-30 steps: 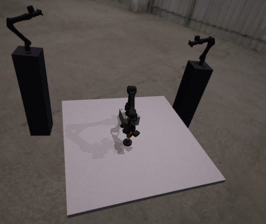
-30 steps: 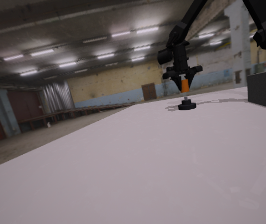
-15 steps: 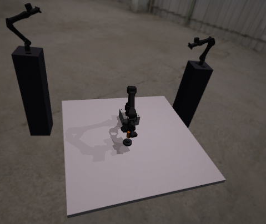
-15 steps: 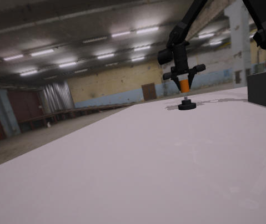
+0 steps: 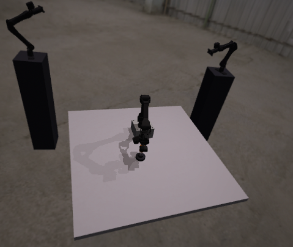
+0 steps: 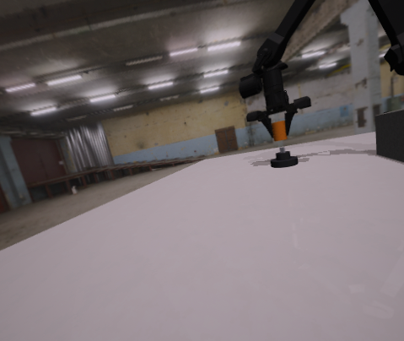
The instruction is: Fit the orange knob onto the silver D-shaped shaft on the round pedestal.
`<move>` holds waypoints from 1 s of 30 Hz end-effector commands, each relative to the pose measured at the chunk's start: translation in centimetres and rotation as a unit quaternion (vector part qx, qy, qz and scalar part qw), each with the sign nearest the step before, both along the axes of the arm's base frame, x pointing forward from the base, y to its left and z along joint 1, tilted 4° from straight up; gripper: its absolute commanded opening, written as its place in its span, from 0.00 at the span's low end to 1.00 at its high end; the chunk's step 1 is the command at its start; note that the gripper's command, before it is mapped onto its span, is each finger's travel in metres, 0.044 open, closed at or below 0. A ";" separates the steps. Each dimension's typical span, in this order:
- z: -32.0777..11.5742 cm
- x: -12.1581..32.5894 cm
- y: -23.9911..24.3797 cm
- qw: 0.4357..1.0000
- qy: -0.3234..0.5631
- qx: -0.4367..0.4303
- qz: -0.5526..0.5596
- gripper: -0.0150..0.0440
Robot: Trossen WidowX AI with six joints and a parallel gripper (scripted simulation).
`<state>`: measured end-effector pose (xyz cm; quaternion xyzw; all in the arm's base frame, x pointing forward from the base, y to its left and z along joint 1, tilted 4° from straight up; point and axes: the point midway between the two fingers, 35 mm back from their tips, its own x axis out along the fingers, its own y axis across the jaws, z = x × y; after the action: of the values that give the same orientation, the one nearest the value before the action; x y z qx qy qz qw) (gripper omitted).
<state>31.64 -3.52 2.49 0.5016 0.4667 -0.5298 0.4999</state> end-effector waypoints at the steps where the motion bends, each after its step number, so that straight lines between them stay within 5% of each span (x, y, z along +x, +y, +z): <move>1: 0.1 0.1 -0.1 0.999 -0.005 -0.001 -0.053 0.25; 12: 0.0 -0.2 0.0 0.981 -0.013 0.000 -0.193 0.25; 30: -2.4 -0.1 -0.2 0.981 -0.013 0.000 -0.194 0.25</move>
<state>31.47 -3.62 0.16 0.5887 0.3555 -0.6100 0.3937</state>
